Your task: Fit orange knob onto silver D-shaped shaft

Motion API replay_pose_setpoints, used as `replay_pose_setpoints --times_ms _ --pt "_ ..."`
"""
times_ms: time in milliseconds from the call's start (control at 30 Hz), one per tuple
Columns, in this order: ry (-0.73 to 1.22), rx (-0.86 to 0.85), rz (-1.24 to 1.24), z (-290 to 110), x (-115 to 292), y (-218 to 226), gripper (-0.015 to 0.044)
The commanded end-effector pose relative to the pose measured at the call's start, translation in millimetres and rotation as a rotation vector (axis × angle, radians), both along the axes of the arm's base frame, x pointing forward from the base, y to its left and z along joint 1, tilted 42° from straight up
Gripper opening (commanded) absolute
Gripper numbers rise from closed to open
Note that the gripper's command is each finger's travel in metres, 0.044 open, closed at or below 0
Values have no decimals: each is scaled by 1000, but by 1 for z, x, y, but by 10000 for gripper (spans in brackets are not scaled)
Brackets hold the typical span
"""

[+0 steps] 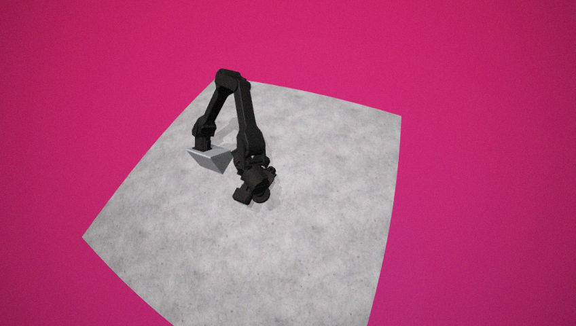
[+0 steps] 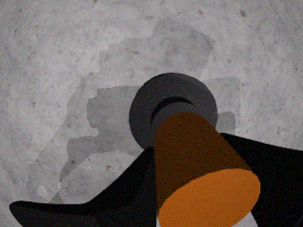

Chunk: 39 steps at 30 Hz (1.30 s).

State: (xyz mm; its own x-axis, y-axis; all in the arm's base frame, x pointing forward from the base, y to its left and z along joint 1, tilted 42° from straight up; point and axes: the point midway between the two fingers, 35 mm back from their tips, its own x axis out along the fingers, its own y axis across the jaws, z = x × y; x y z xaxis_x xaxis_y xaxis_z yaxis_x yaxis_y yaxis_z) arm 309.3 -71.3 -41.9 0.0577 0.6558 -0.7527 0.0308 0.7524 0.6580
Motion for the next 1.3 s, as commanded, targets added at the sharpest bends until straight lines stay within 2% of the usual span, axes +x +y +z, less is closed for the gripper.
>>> replay_pose_setpoints --times_ms 0,500,733,1267 --pt "-6 0 5 0 0 0 0" --pt "-12 -1 11 4 2 -2 0" --pt "-143 -13 162 2 2 -2 0" --pt "-143 -13 162 0 1 0 0"
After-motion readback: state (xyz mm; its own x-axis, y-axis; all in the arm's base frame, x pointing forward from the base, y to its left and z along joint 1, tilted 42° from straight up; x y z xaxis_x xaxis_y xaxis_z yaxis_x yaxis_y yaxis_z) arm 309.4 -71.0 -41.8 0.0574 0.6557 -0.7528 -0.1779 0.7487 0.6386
